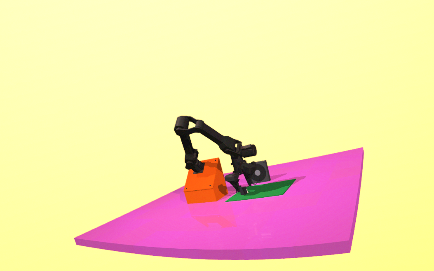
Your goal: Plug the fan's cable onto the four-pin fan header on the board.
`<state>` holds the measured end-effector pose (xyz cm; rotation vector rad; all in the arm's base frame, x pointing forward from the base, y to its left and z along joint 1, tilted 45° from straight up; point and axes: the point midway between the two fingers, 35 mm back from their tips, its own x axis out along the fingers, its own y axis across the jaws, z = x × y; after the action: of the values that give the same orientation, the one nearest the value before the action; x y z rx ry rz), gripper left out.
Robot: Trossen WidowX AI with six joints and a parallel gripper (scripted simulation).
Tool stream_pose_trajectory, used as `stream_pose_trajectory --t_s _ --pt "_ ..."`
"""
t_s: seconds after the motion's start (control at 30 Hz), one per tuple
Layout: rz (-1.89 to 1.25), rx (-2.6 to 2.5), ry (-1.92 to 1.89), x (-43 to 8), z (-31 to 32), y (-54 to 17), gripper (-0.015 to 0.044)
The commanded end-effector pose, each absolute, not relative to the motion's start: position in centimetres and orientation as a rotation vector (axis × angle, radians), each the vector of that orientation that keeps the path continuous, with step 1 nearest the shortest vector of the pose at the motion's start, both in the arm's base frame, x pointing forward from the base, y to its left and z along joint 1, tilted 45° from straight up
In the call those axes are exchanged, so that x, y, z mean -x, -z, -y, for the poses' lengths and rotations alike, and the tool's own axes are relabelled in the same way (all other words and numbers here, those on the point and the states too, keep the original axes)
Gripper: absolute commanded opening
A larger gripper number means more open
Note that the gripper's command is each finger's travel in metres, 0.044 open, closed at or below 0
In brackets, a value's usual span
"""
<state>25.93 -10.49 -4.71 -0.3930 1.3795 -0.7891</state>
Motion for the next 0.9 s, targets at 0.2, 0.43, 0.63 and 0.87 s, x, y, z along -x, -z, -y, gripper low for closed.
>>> stream_pose_trajectory --t_s 0.2,0.43,0.63,0.87 --pt "-1.385 0.405 0.791 -25.59 11.70 5.81 0.0440" --pt "-1.381 0.395 0.792 -25.73 11.61 5.76 0.0361" --pt "-1.381 0.395 0.792 -25.73 11.61 5.76 0.0204" --pt "-1.381 0.395 0.792 -25.73 11.61 5.76 0.0020"
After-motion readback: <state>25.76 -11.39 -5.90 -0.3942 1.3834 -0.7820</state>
